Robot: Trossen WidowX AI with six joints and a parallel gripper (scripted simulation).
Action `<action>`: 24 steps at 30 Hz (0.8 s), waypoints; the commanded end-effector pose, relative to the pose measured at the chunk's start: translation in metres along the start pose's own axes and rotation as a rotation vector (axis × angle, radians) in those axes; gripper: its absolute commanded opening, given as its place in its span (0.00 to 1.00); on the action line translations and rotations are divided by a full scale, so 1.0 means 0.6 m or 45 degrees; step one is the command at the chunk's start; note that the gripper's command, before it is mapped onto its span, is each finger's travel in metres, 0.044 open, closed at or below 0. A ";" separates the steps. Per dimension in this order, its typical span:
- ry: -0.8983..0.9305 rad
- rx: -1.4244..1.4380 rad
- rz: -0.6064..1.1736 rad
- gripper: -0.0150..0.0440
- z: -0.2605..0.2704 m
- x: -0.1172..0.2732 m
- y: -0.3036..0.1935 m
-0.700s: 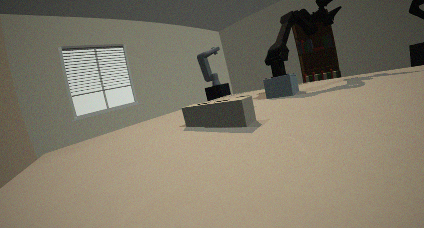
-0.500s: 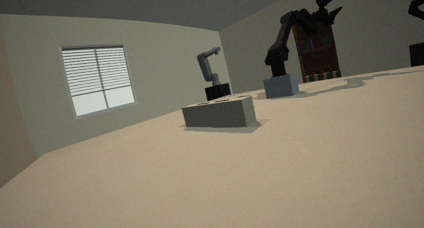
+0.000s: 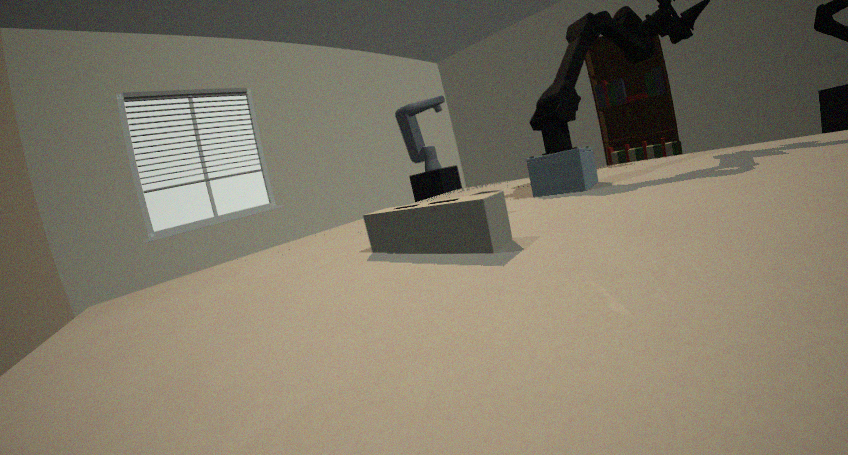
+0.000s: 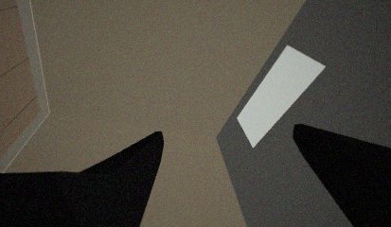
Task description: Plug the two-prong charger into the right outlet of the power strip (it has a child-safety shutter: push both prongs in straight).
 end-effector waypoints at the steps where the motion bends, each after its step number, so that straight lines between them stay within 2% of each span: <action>1: -0.009 0.002 0.031 1.00 0.007 -0.030 -0.014; 24: 0.048 0.142 0.197 1.00 0.100 -0.215 -0.079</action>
Point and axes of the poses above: the point midway between the two fingers, 35 mm back from their tips, its own x axis back along the fingers, its own z axis across the jaws, y = z × x, the point moved 7 cm from there along x, back along the fingers, and after that the axes turned 12 degrees about x, right-handed, at the moved point
